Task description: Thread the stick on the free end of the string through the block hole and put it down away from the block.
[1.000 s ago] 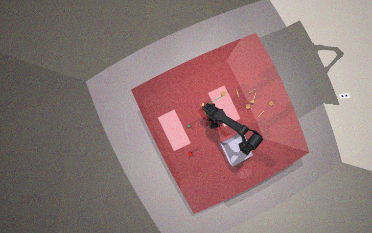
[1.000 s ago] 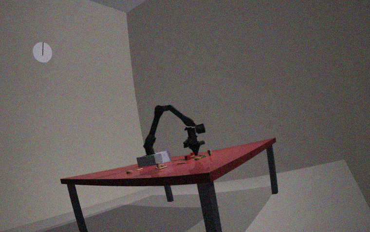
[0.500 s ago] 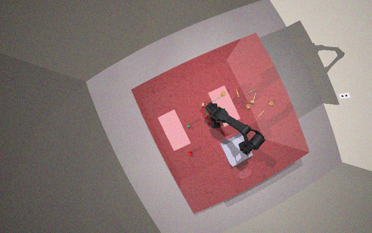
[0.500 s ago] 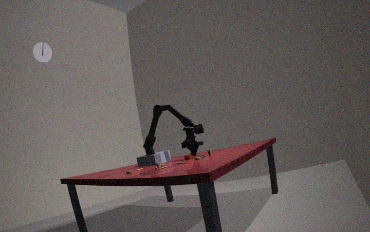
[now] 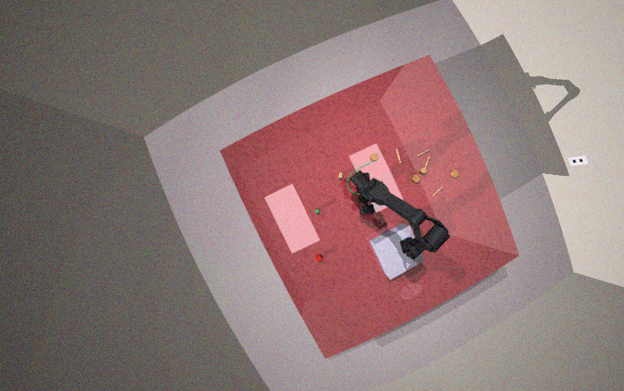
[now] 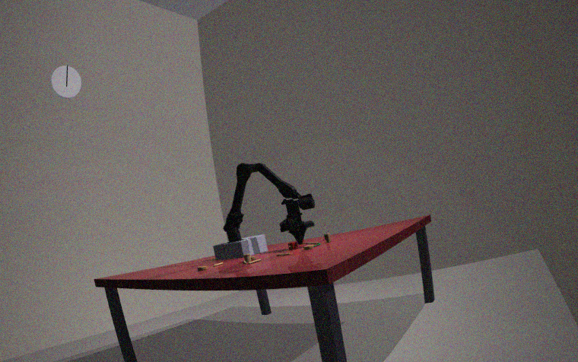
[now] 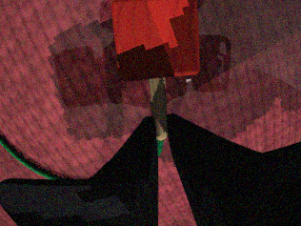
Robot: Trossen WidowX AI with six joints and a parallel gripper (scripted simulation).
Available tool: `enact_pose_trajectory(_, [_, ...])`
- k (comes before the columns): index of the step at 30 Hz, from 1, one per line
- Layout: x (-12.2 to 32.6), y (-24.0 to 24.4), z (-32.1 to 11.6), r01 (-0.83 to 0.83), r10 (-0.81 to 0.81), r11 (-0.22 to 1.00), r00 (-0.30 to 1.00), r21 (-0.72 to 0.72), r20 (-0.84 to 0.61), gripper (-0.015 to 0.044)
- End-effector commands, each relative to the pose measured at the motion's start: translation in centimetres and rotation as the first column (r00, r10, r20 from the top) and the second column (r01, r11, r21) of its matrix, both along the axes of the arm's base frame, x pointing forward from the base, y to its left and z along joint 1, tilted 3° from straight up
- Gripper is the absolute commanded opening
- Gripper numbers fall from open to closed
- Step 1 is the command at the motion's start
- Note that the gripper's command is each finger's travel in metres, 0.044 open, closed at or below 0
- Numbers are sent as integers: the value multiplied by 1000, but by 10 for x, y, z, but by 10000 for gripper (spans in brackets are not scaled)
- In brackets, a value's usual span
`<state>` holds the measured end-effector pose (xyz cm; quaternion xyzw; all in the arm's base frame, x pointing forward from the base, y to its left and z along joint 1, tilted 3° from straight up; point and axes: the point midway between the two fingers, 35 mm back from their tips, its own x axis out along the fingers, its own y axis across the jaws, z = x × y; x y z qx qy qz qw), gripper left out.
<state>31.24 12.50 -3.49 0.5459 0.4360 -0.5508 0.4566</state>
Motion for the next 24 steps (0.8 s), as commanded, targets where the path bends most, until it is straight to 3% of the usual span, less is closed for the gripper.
enact_pose_trajectory(1, [-2,-6,2,-3,3,1000,1000,1,3,0])
enact_pose_trajectory(11, [-4,-18,2,-3,3,1000,1000,0,3,0])
enact_pose_trajectory(16, [-3,-16,1,2,-2,1000,1000,0,-1,123])
enact_pose_trajectory(19, [-3,-16,3,2,-2,1000,1000,0,-1,123])
enact_pose_trajectory(24, [-3,-12,70,1,-1,1000,1000,0,-1,123])
